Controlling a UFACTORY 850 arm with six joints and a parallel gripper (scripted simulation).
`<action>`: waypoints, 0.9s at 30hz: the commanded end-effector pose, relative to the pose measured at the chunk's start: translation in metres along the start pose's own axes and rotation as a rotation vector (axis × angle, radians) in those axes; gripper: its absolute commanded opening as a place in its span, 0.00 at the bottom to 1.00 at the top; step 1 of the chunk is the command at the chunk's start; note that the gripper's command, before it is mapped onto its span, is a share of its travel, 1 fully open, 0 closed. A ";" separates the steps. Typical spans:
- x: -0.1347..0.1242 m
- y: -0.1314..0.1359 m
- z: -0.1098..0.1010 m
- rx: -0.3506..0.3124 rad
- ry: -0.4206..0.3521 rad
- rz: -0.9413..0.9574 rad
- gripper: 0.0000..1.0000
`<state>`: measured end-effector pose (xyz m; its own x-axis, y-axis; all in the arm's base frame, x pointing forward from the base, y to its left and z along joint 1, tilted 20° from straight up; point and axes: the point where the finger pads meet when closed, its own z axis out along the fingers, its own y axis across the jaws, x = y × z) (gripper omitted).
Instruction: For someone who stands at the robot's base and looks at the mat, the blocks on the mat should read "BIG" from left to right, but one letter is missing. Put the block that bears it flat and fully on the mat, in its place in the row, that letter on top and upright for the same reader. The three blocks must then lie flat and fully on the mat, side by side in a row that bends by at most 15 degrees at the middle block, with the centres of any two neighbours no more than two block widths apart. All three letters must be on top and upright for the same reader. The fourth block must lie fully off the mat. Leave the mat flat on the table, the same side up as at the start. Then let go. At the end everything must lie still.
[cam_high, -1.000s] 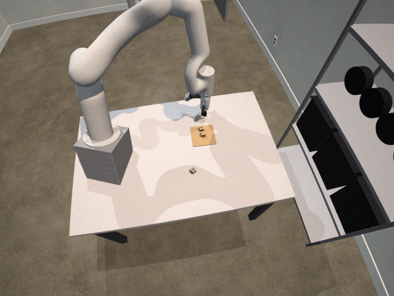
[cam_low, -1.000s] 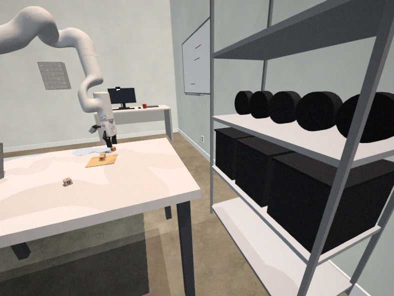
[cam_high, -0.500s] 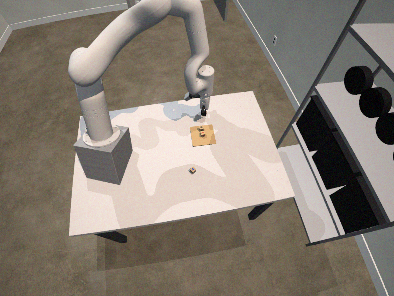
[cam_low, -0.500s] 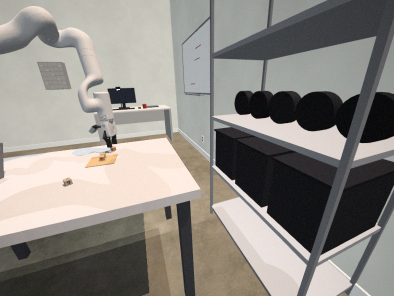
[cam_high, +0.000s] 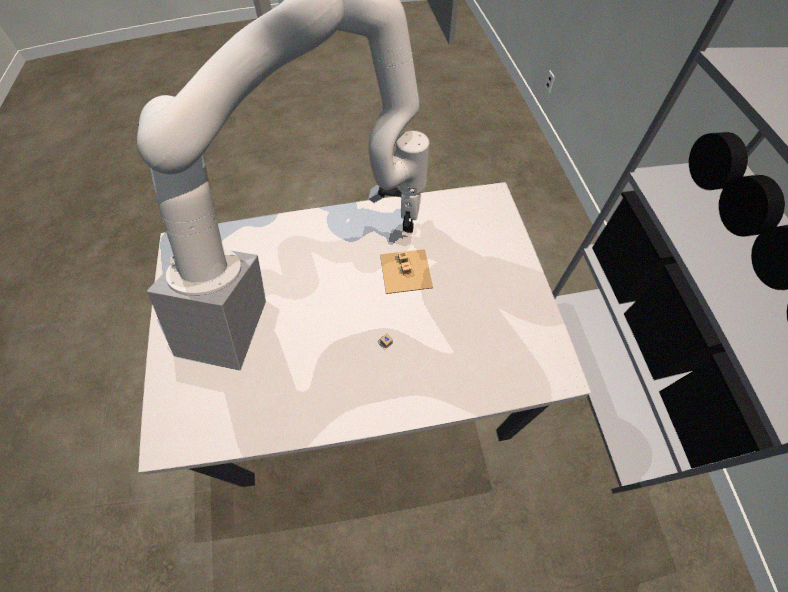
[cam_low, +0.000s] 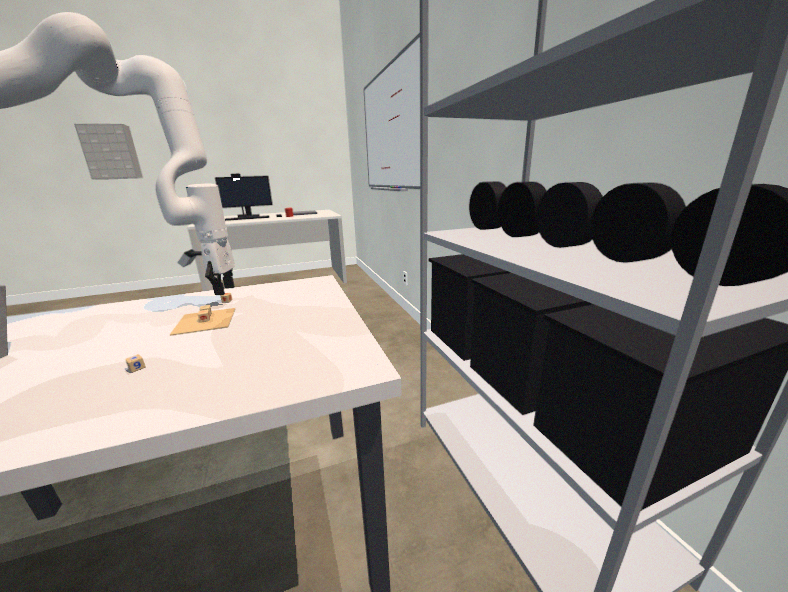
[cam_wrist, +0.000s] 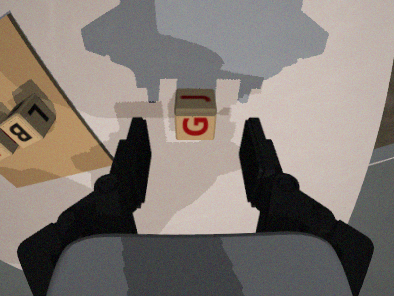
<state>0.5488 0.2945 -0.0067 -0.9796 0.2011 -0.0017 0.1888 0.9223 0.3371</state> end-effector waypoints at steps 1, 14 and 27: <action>-0.001 0.001 -0.001 -0.001 -0.001 0.000 0.63; -0.001 0.001 0.005 -0.001 -0.001 0.000 0.63; -0.001 0.001 0.024 -0.001 -0.001 0.000 0.63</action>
<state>0.5501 0.3009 -0.0254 -0.9796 0.2010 -0.0010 0.1890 0.9225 0.3365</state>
